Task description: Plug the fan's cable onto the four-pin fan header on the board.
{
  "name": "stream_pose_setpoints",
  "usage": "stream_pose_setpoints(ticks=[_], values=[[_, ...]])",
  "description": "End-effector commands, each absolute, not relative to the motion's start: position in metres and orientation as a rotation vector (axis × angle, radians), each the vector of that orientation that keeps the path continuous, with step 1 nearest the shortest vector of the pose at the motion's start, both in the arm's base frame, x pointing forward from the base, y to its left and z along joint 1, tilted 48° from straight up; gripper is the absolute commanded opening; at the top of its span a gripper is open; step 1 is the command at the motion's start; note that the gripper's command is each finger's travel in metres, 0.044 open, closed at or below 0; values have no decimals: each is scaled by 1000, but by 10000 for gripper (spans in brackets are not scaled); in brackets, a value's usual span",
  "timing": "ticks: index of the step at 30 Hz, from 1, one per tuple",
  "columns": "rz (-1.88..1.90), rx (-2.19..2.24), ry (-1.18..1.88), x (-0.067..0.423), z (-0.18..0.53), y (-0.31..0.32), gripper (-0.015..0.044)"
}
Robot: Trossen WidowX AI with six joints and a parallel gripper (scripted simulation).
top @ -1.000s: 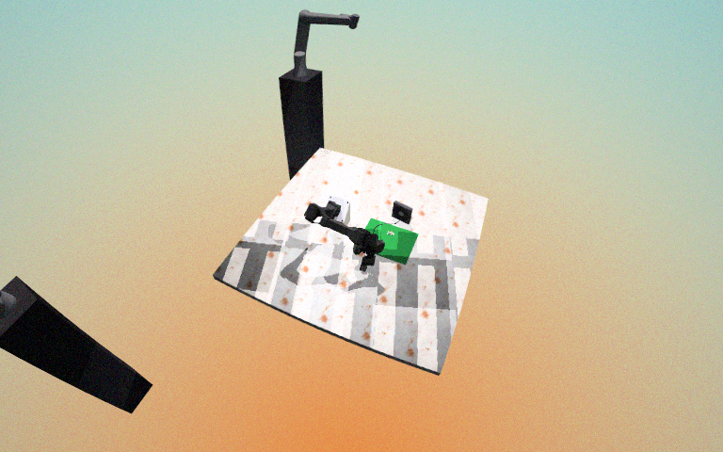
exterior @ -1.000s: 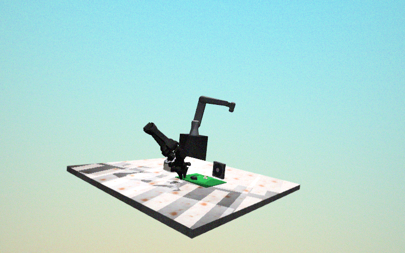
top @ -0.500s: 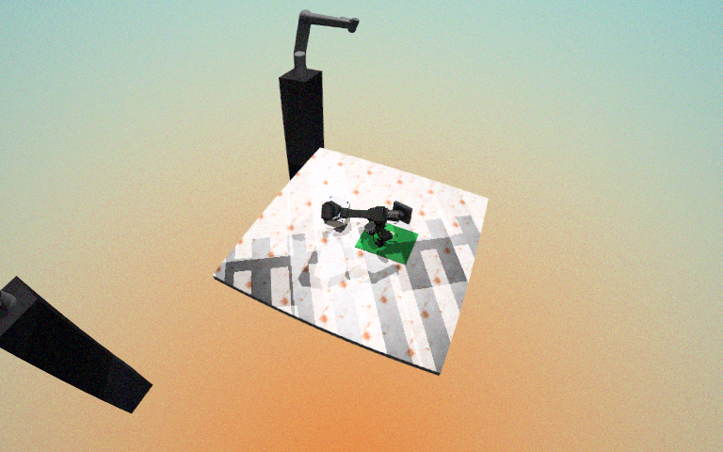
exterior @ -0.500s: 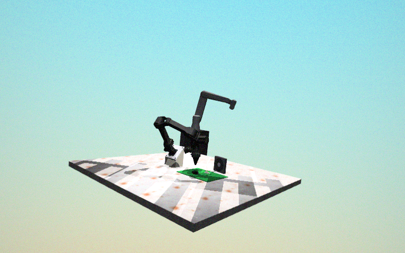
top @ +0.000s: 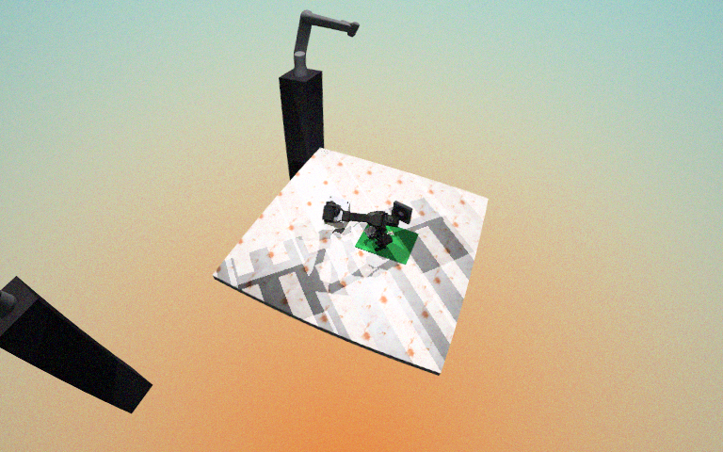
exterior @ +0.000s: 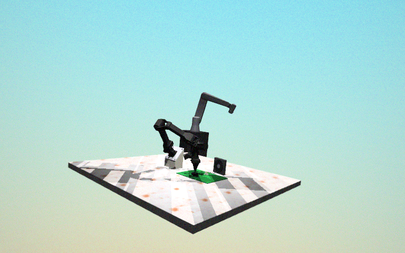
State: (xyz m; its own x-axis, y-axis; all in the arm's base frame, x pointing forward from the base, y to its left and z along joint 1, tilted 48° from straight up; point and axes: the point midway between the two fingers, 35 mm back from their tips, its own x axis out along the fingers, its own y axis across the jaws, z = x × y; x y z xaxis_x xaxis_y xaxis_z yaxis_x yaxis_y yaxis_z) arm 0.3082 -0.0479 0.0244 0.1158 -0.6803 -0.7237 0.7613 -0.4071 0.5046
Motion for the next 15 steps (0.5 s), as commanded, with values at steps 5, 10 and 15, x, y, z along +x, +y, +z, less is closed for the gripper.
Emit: stream_pose_setpoints(ticks=[5,10,15], values=[[-1581,1205,97,307,14,-59,210],[-1581,1205,97,307,8,-65,210],[-1581,1204,96,307,3,-71,210]])
